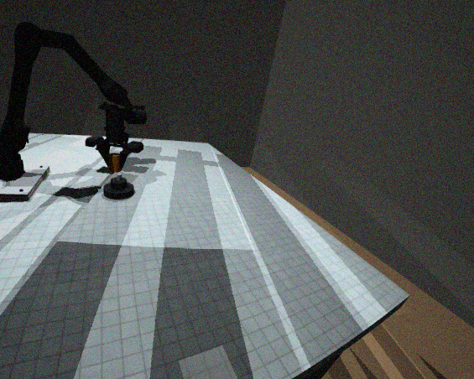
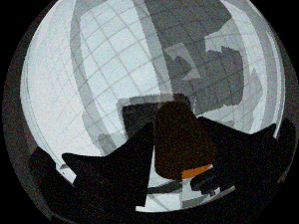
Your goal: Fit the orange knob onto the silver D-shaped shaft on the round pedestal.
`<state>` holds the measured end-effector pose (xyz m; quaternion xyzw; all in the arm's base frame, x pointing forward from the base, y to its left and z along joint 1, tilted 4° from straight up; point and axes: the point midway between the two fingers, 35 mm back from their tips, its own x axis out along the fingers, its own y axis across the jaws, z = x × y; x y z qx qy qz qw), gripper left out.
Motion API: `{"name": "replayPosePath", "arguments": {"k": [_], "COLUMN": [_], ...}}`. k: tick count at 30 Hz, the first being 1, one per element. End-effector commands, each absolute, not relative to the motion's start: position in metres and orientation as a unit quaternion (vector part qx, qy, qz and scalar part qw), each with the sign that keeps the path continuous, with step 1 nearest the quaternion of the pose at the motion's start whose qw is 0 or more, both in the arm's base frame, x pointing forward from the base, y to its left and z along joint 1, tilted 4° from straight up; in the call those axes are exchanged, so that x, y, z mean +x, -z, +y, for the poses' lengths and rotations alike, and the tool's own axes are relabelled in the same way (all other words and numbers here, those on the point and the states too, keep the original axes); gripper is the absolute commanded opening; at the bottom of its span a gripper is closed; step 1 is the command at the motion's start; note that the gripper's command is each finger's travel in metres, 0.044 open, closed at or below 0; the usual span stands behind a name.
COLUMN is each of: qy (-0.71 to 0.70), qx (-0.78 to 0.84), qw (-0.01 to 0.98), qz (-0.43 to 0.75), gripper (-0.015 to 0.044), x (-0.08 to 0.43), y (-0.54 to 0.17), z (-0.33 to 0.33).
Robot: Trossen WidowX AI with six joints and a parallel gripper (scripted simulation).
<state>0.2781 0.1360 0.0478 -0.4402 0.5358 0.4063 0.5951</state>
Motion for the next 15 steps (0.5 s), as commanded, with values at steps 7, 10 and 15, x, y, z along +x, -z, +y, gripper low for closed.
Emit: {"name": "replayPosePath", "arguments": {"k": [7,10,15], "qy": [-0.406,-0.406,-0.407], "qx": [-0.44,-0.44,-0.44], "qw": [0.595,0.595,0.595], "qz": [0.536,0.536,0.536], "gripper": [0.024,0.024,0.0319], "x": [0.278,0.278,0.278], "y": [-0.048,-0.048,-0.071], "z": [0.136,0.136,0.137]}}
